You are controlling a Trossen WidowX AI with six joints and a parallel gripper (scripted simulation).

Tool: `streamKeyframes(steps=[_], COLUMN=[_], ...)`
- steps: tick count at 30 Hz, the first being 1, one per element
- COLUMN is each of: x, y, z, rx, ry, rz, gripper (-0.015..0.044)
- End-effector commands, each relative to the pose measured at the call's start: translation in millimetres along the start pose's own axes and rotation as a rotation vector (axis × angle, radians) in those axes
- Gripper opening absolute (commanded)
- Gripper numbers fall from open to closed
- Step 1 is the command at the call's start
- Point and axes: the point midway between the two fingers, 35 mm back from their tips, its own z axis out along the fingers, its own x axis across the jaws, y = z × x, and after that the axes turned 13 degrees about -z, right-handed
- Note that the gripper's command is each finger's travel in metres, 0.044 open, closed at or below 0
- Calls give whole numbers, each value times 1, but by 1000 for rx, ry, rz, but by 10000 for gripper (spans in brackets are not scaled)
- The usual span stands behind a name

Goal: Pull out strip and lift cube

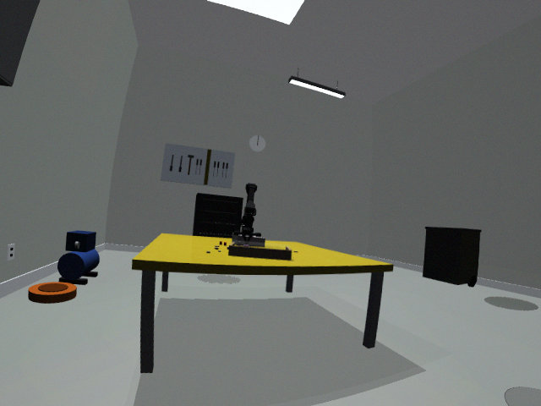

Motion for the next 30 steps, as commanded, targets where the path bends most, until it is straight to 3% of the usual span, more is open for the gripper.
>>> streamKeyframes(steps=[1, 6, 11, 14, 30], x=[1, 1, 0, 0, -16], y=[-8, -8, 2, 2, 70], z=[3, 3, -40, -42, -45], rx=[23, 23, 21, 22, 17], ry=[4, 4, 3, 3, 1], rz=[4, 4, 4, 4, 137], gripper=[0, 0, 0, 0, 420])
